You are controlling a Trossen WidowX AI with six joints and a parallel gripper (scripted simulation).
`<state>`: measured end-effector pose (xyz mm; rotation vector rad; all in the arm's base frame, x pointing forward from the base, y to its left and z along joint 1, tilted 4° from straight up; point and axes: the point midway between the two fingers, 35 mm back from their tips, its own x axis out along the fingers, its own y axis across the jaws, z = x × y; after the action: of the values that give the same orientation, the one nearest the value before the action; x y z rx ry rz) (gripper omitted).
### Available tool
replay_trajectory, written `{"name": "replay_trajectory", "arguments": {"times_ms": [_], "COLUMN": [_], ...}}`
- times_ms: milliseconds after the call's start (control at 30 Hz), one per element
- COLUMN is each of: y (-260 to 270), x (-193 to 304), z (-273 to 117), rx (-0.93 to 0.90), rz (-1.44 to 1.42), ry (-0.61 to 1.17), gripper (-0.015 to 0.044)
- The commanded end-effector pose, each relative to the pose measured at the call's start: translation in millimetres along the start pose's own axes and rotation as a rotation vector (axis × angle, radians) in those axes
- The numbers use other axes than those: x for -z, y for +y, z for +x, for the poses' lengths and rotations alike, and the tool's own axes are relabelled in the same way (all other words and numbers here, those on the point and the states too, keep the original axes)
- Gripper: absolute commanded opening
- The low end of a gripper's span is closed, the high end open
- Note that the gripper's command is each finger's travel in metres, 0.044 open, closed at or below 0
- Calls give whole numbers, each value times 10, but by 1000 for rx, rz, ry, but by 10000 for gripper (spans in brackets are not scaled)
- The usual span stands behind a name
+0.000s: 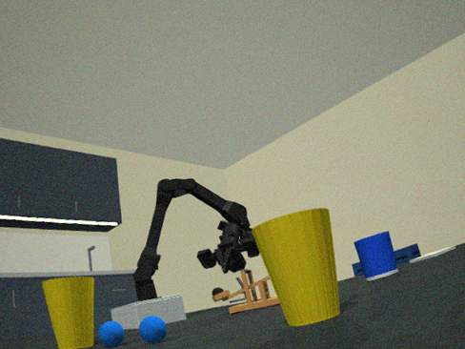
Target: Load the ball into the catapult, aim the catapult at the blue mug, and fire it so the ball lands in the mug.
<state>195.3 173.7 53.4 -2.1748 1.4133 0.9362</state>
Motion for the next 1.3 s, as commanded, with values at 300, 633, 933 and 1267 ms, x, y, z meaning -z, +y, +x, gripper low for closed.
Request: {"name": "replay_trajectory", "arguments": {"times_ms": [300, 633, 933, 1267], "y": [-2, -5, -1, 9], "x": [-148, -266, -368, -476], "z": [161, 280, 389, 512], "rx": [-1, -1, -1, -1], "rz": [-7, -8, -8, -8], "ry": [8, 8, 8, 8], "gripper": [0, 0, 0, 0]}}
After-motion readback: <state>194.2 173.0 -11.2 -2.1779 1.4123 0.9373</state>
